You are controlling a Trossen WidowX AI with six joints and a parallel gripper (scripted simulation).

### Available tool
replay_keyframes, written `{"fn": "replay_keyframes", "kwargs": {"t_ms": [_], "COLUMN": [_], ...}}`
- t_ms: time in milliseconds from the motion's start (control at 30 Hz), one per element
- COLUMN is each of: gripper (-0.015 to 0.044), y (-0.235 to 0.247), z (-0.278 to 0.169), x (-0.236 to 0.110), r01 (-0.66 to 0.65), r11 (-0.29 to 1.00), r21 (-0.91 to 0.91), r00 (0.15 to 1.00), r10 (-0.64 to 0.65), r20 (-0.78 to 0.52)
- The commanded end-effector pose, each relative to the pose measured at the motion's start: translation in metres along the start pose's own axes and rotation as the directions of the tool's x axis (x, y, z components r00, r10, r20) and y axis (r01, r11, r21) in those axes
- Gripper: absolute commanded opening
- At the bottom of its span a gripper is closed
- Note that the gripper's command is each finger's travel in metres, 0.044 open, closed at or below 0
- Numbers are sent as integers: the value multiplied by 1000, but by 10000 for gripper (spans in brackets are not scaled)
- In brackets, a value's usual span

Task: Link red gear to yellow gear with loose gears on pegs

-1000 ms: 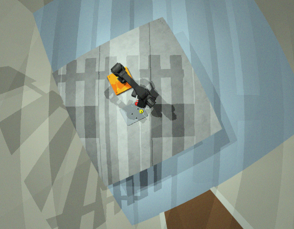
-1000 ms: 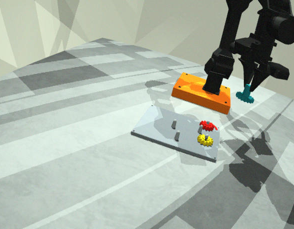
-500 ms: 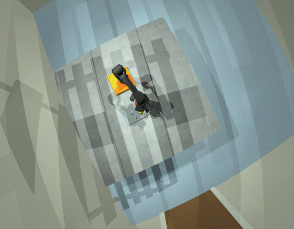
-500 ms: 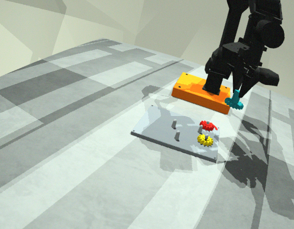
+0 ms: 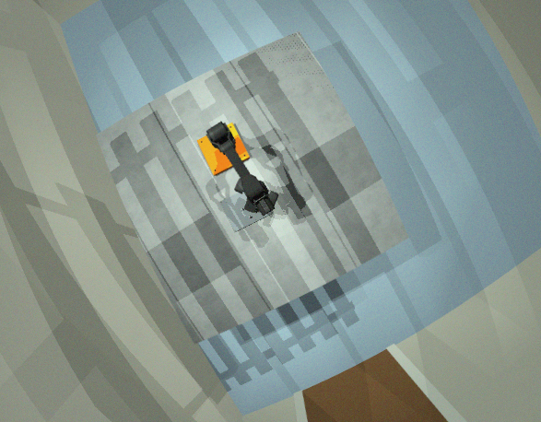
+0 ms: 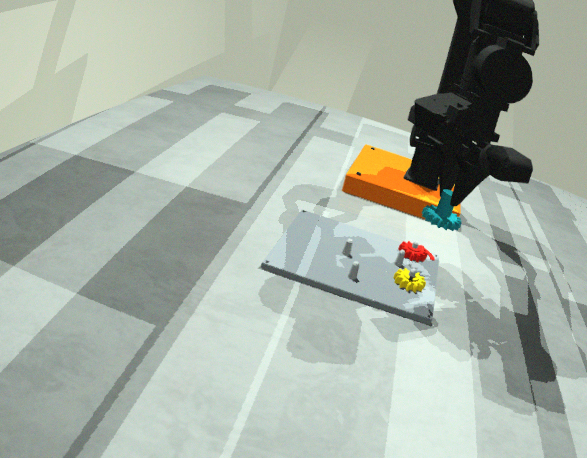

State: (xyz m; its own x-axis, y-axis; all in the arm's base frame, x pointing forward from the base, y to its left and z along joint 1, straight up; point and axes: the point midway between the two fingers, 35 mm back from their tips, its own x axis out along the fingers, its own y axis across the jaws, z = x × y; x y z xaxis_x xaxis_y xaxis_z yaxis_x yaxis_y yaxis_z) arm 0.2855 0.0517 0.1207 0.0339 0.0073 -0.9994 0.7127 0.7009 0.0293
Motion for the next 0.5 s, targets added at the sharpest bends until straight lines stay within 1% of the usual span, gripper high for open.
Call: {"fn": "replay_keyframes", "kwargs": {"t_ms": [0, 467], "gripper": [0, 0], "y": [-5, -16], "z": [9, 34], "x": [8, 24], "r01": [6, 7], "r11": [1000, 1000], "r21": [3, -6], "r00": [1000, 1000], "r10": [-6, -6], "r20": [-1, 4]}}
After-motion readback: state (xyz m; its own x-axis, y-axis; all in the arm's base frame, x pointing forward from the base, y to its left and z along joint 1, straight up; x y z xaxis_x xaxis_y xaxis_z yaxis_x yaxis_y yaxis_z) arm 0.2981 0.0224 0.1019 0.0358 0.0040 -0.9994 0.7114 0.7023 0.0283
